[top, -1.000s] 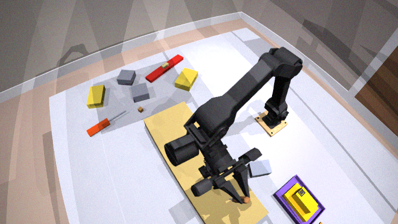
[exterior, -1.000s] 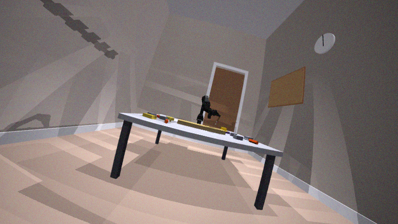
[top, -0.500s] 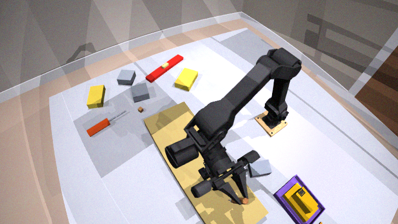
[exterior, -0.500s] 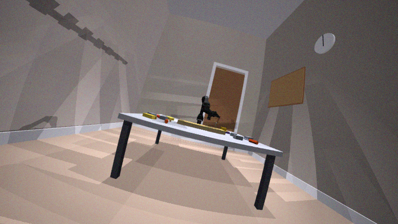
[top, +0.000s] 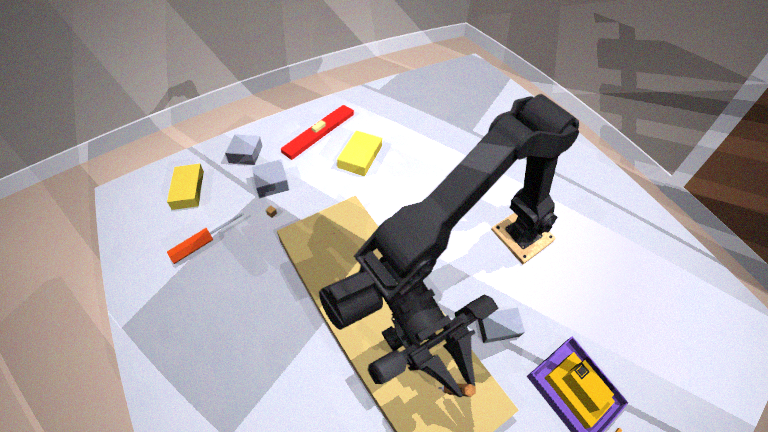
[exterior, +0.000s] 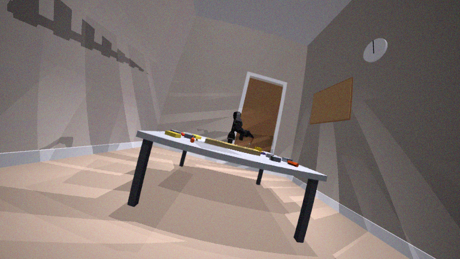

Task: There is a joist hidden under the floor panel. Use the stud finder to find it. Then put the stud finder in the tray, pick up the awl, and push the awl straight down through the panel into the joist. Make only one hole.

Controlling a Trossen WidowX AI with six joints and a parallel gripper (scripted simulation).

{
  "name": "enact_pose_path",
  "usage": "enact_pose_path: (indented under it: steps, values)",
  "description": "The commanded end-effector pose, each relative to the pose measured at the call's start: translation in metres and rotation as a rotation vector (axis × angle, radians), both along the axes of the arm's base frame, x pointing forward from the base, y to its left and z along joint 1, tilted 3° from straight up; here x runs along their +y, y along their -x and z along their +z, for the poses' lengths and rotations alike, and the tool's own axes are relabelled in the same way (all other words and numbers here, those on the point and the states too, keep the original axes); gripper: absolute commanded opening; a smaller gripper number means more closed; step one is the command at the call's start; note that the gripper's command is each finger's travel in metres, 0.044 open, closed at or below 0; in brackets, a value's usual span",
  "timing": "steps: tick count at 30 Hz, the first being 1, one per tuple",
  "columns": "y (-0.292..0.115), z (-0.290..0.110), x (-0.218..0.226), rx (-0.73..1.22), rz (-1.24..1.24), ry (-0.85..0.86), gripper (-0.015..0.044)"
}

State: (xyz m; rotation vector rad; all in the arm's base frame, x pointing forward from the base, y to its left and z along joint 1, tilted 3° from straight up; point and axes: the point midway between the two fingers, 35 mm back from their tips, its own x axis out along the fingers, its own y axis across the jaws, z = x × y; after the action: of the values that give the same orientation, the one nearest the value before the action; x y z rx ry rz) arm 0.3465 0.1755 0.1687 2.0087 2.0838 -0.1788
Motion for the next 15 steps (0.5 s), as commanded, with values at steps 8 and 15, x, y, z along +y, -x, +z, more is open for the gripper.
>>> enact_pose_path:
  steps: [8,15]
  values:
    - [0.001,-0.020,0.000,0.008,0.003,-0.008,0.0000]
    - [0.001,-0.023,0.000,0.008,0.003,-0.008,0.0000]
